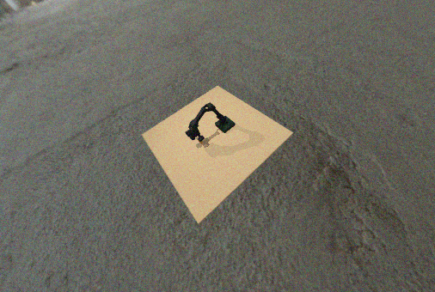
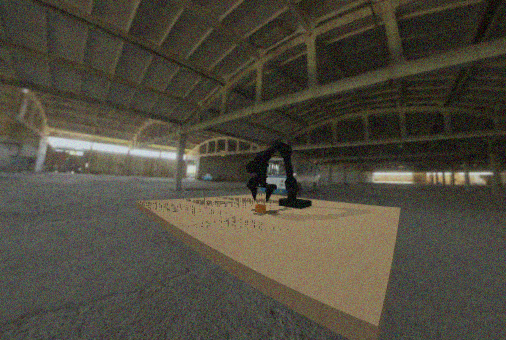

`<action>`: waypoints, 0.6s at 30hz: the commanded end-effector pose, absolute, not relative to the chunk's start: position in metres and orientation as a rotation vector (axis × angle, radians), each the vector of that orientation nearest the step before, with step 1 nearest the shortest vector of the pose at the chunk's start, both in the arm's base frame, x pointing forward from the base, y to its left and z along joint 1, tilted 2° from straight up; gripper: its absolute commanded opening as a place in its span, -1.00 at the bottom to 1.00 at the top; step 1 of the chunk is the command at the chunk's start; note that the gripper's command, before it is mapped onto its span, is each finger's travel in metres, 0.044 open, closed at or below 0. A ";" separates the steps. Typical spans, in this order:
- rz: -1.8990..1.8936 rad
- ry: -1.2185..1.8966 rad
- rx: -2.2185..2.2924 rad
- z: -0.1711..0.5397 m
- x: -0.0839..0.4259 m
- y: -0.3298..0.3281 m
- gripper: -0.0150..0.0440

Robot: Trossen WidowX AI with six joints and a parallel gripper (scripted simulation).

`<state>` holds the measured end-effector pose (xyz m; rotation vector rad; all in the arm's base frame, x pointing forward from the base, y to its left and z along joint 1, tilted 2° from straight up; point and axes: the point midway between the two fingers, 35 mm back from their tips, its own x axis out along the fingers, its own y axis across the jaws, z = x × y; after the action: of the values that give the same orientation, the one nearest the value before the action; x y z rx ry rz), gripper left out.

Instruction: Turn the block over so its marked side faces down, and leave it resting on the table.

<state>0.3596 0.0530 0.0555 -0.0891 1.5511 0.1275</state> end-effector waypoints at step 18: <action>0.131 1.561 -0.088 0.022 0.357 0.054 1.00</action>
<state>0.3599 0.0537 0.0299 -0.0906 1.5530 0.1289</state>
